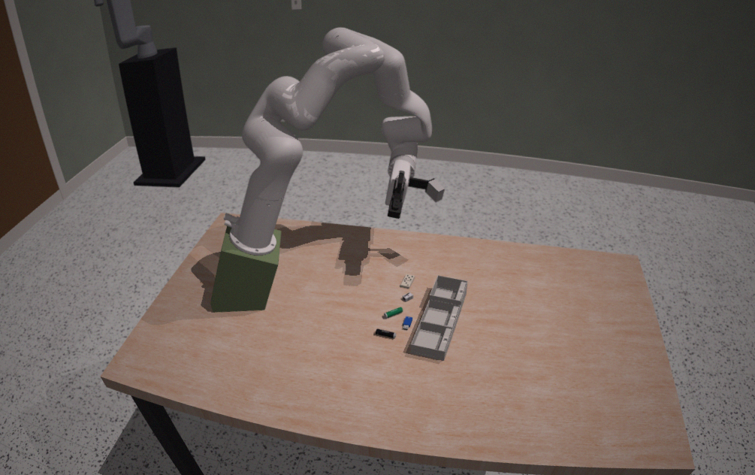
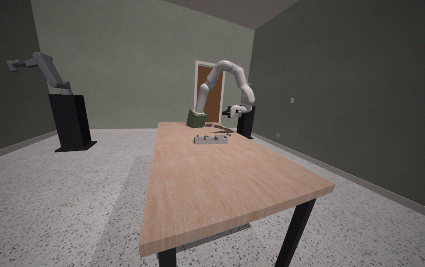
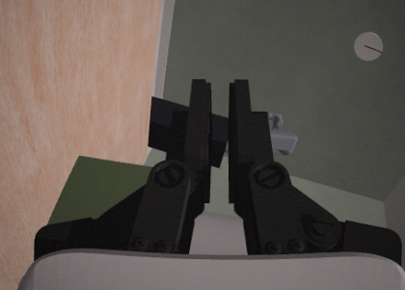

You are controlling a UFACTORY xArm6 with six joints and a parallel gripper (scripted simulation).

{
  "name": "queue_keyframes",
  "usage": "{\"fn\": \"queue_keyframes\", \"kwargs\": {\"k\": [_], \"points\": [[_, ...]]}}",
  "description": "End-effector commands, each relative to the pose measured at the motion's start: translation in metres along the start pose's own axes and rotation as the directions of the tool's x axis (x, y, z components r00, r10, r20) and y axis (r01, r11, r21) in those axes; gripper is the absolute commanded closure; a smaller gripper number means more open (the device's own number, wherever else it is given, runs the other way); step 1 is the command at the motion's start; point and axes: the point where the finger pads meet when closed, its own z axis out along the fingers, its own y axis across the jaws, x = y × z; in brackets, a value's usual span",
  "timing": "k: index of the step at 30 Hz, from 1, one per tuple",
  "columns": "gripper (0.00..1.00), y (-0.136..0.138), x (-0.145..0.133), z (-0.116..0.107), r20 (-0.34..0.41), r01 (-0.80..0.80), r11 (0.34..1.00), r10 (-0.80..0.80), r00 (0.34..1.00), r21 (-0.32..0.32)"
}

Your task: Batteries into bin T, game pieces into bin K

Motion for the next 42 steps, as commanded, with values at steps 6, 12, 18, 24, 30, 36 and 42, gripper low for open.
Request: {"fn": "queue_keyframes", "kwargs": {"k": [6,12,18,24,30,36,42], "points": [[0.93,-0.007,-0.016,0.030,0.152,0.128,0.972,-0.159,0.975,0.196],[0.93,-0.014,-0.030,0.048,0.222,0.168,0.909,-0.267,0.938,0.383],[0.93,-0.019,-0.039,0.058,0.242,0.164,0.822,-0.342,0.908,0.546],[0.93,-0.022,-0.040,0.064,0.226,0.122,0.700,-0.384,0.895,0.704],[0.93,-0.021,-0.034,0.069,0.184,0.059,0.550,-0.376,0.908,0.833],[0.93,-0.014,-0.022,0.077,0.139,0.001,0.416,-0.306,0.942,0.909],[0.93,-0.002,-0.006,0.092,0.101,-0.044,0.299,-0.176,0.979,0.953]]}}
